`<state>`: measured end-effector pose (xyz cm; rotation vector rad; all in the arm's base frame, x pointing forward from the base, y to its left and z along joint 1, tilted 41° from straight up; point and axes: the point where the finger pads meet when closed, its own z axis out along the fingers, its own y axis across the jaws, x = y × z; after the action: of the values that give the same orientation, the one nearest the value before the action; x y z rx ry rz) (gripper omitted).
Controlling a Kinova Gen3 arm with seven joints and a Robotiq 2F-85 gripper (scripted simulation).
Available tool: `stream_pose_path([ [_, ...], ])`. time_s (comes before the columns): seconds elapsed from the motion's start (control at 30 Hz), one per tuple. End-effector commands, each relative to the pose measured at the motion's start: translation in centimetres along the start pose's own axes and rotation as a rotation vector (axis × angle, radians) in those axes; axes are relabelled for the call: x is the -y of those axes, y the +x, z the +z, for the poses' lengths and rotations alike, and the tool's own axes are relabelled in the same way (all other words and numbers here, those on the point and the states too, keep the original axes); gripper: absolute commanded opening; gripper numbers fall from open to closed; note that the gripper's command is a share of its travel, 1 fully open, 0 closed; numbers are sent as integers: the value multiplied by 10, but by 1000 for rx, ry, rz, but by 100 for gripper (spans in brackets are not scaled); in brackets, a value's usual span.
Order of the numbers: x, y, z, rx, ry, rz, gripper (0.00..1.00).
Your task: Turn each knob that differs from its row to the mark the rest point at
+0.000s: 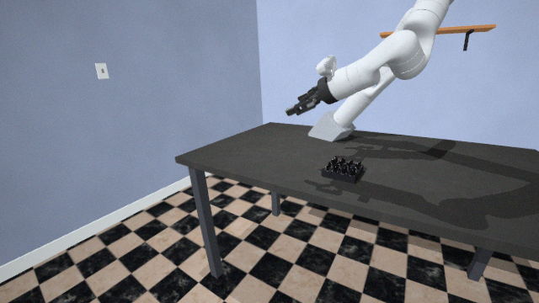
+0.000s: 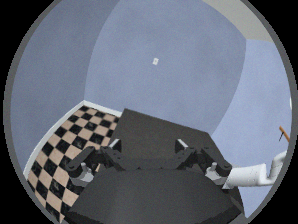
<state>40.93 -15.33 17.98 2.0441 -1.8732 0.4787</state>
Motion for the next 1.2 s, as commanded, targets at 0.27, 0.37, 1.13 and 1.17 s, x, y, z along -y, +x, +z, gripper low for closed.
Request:
stream_pose_path([
  [0.27, -9, -27, -13, 95, 153, -151, 100],
  [0.37, -11, -39, -17, 132, 213, -215, 100],
  [1.13, -24, -98, -32, 321, 480, -520, 100],
  [1.17, -24, -100, -33, 326, 492, -531, 100],
])
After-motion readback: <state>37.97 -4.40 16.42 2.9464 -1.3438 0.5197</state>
